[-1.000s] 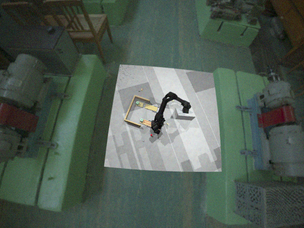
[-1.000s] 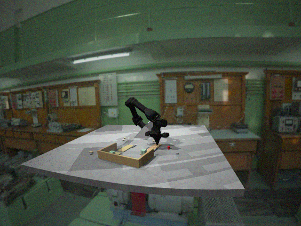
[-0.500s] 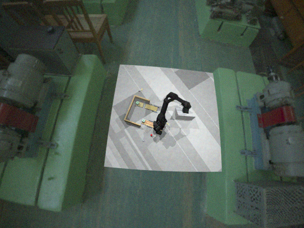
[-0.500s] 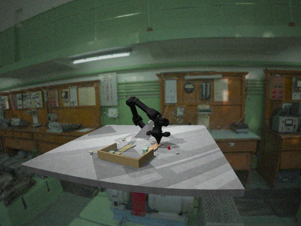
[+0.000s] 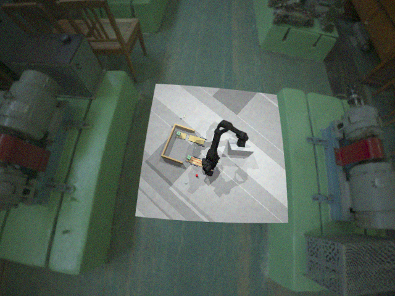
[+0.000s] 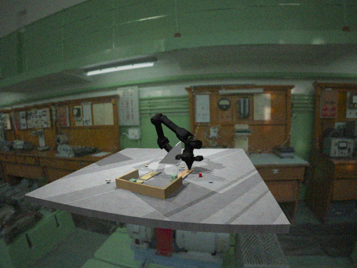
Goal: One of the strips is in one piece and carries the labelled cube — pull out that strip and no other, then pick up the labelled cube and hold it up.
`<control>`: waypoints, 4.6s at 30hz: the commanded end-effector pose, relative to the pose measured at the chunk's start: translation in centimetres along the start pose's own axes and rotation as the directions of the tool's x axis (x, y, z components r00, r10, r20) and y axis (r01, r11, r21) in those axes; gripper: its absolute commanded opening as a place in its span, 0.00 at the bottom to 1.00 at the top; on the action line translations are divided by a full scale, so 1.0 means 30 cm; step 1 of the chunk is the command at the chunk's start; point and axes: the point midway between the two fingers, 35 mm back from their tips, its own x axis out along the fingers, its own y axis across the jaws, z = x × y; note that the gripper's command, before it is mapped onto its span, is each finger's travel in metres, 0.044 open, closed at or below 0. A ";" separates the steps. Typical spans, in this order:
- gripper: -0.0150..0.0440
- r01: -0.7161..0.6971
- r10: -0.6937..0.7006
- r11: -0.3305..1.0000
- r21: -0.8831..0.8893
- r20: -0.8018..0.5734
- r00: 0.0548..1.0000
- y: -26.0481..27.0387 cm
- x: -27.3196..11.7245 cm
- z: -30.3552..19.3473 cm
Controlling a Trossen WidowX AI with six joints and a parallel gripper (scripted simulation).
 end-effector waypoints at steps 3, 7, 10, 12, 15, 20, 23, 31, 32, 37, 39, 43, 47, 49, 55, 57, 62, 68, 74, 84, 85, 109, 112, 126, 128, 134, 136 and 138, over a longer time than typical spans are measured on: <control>0.25 0.016 -0.017 1.000 -0.011 -0.027 0.999 -0.020 0.021 -0.061; 0.25 0.016 -0.017 1.000 -0.011 -0.027 0.999 -0.020 0.020 -0.065; 0.25 0.016 -0.017 1.000 -0.011 -0.027 0.999 -0.020 0.020 -0.065; 0.25 0.016 -0.017 1.000 -0.011 -0.027 0.999 -0.020 0.020 -0.065; 0.25 0.016 -0.017 1.000 -0.011 -0.027 0.999 -0.020 0.020 -0.065; 0.25 0.016 -0.017 1.000 -0.011 -0.027 0.999 -0.020 0.020 -0.065; 0.25 0.016 -0.017 1.000 -0.011 -0.027 0.999 -0.020 0.020 -0.065; 0.25 0.016 -0.017 1.000 -0.011 -0.027 0.999 -0.020 0.020 -0.065; 0.25 0.016 -0.017 1.000 -0.011 -0.027 0.999 -0.020 0.020 -0.065; 0.25 0.002 -0.002 1.000 -0.004 -0.009 1.000 0.002 -0.030 -0.036; 0.25 0.011 -0.011 1.000 -0.009 -0.023 1.000 0.005 -0.109 -0.032; 0.25 0.015 -0.015 1.000 -0.011 -0.028 0.999 0.004 -0.141 -0.032; 0.25 0.015 -0.015 1.000 -0.011 -0.028 0.999 -0.001 -0.142 -0.036; 0.34 0.016 -0.015 1.000 0.023 -0.028 1.000 -0.001 -0.138 -0.001; 0.61 0.018 -0.016 0.998 0.058 -0.027 1.000 -0.011 -0.135 0.069; 0.70 0.018 -0.016 0.998 0.058 -0.027 1.000 -0.013 -0.135 0.091; 0.92 0.018 -0.017 0.998 0.058 -0.026 1.000 -0.018 -0.137 0.146; 1.00 0.019 -0.017 0.998 0.059 -0.025 1.000 -0.022 -0.141 0.210; 1.00 0.019 -0.017 0.998 0.059 -0.025 1.000 -0.024 -0.146 0.269; 1.00 0.019 -0.018 0.998 0.060 -0.024 1.000 -0.027 -0.159 0.370; 1.00 0.019 -0.018 0.998 0.060 -0.024 1.000 -0.027 -0.160 0.380; 1.00 0.020 -0.018 0.998 0.062 -0.022 1.000 -0.027 -0.191 0.624; 1.00 0.020 -0.018 0.998 0.062 -0.022 1.000 -0.027 -0.193 0.639; 0.68 0.020 -0.018 0.998 0.062 -0.021 1.000 -0.026 -0.125 0.641; 0.68 0.020 -0.018 0.998 0.062 -0.021 1.000 -0.026 -0.114 0.641; 0.68 0.020 -0.019 0.998 0.062 -0.021 1.000 -0.027 -0.082 0.640; 0.68 0.020 -0.019 0.998 0.062 -0.021 1.000 -0.027 -0.071 0.640; 0.68 0.020 -0.019 0.998 0.062 -0.021 1.000 -0.027 -0.060 0.640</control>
